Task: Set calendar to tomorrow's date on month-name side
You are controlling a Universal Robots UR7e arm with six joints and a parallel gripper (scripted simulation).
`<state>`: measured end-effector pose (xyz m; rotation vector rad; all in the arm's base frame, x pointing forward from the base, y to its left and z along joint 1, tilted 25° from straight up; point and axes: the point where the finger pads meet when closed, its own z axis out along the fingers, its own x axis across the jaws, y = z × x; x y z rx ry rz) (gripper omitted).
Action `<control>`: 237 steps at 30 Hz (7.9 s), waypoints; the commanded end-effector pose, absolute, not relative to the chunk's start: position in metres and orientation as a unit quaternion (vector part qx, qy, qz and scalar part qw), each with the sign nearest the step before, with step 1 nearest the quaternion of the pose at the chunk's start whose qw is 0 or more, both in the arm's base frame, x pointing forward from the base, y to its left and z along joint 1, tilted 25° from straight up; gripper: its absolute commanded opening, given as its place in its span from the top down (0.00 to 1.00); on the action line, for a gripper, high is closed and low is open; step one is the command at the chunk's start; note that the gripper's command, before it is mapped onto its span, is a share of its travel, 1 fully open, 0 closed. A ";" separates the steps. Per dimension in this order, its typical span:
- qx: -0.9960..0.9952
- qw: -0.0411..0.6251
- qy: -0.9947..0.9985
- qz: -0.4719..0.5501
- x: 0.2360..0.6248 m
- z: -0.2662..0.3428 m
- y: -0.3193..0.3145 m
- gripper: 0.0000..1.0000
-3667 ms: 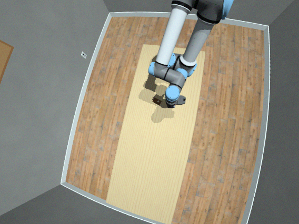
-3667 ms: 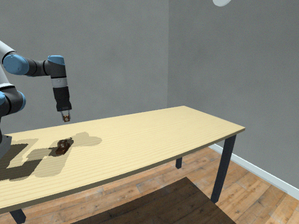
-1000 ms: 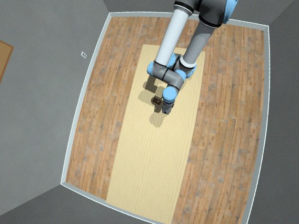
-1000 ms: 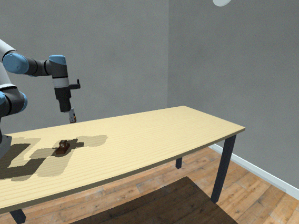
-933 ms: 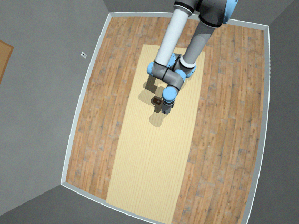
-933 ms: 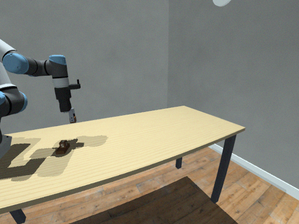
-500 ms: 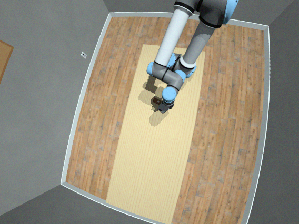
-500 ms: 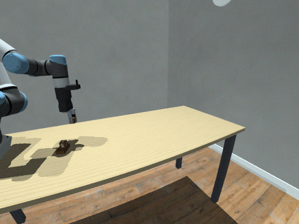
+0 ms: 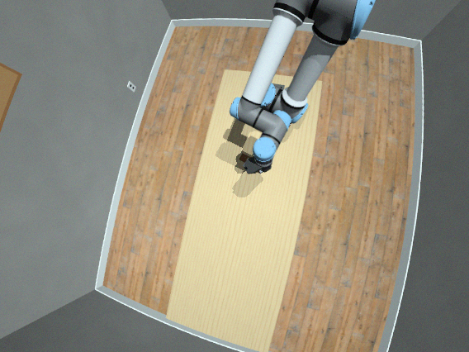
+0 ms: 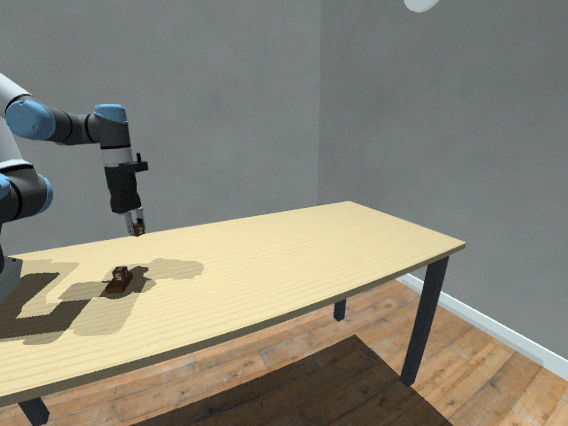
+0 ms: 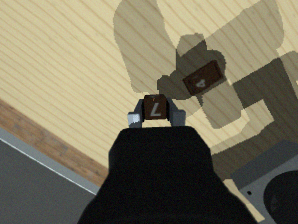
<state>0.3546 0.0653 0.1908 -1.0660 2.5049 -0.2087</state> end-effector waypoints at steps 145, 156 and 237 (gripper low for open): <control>0.765 0.129 0.606 0.175 0.330 0.180 0.072 0.43; 0.766 0.129 0.605 0.175 0.330 0.179 0.072 0.43; 0.768 0.131 0.603 0.173 0.368 0.092 0.073 0.43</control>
